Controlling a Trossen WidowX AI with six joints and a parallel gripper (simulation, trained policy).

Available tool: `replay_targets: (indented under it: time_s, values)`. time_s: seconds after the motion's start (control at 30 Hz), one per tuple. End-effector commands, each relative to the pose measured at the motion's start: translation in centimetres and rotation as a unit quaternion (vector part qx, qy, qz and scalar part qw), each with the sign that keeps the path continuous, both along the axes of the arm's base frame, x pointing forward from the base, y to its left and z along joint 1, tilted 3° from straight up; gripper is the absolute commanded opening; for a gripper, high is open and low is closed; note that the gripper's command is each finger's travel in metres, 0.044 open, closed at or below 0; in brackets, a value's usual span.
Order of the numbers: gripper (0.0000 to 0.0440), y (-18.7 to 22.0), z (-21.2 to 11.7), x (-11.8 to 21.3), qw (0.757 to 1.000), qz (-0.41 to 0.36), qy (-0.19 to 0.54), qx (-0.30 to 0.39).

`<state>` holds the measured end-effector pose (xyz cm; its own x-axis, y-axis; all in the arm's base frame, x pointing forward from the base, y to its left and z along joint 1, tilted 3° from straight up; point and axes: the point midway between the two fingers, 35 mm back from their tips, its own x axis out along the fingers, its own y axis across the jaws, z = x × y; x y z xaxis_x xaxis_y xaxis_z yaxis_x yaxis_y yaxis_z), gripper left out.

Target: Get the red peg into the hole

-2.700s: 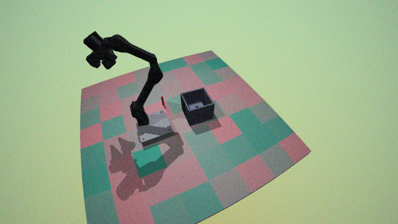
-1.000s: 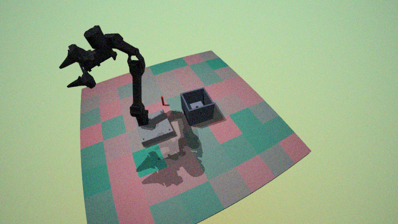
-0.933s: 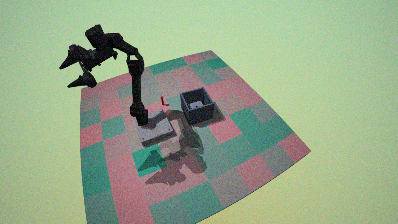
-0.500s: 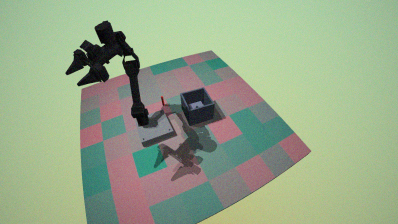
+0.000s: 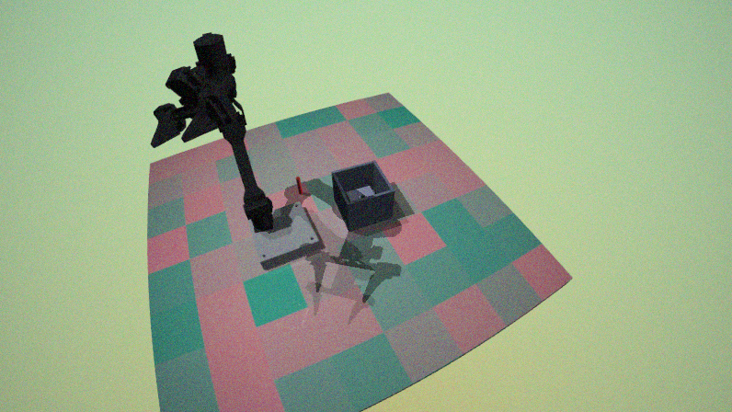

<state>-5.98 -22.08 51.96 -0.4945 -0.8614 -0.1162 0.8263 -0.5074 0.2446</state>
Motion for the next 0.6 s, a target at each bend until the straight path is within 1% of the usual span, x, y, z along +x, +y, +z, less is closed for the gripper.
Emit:
replay_targets:
  time_s: [0.0, 0.27, 0.57]
  values:
    - [0.044, -0.6, -0.4, 2.1, 0.998, 0.044, -0.042, -0.019]
    - [0.044, -1.2, -1.1, 6.3, 0.982, 0.13, -0.132, -0.041]
    - [0.044, -1.0, -2.3, 11.0, 0.948, 0.215, -0.231, -0.04]
